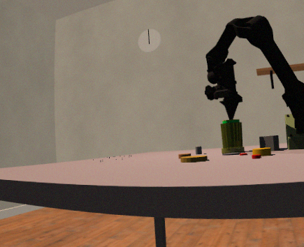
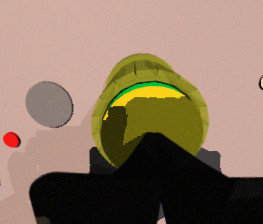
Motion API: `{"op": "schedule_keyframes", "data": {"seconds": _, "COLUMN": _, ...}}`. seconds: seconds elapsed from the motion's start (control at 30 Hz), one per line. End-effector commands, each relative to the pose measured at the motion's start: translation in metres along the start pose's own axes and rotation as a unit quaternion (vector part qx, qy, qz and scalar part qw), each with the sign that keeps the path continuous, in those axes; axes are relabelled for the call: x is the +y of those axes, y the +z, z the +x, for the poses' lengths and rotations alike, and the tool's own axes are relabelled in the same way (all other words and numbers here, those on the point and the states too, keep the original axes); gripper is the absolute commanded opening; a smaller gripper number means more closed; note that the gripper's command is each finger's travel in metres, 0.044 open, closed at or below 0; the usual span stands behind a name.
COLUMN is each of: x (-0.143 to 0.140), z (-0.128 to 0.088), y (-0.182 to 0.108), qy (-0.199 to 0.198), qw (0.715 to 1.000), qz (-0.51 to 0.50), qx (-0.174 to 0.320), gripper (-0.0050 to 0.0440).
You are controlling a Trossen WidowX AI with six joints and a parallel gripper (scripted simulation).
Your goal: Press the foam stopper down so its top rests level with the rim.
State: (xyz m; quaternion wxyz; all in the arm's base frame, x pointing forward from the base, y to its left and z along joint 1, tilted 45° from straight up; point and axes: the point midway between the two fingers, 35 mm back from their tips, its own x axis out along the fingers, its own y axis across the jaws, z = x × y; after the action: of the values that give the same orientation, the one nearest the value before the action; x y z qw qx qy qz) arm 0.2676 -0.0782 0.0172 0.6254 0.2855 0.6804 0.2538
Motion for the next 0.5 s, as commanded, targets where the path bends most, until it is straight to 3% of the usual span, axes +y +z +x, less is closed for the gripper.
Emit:
{"op": "schedule_keyframes", "data": {"seconds": 0.0, "x": 0.0010, "z": 0.0023, "y": -0.0007, "qy": 0.001, "qw": 1.000, "qz": 0.001, "qx": 0.002, "gripper": 0.0000}}
{"op": "schedule_keyframes", "data": {"seconds": 0.47, "x": 0.0010, "z": 0.0036, "y": -0.0008, "qy": 0.001, "qw": 1.000, "qz": 0.001, "qx": 0.002, "gripper": 0.0000}}
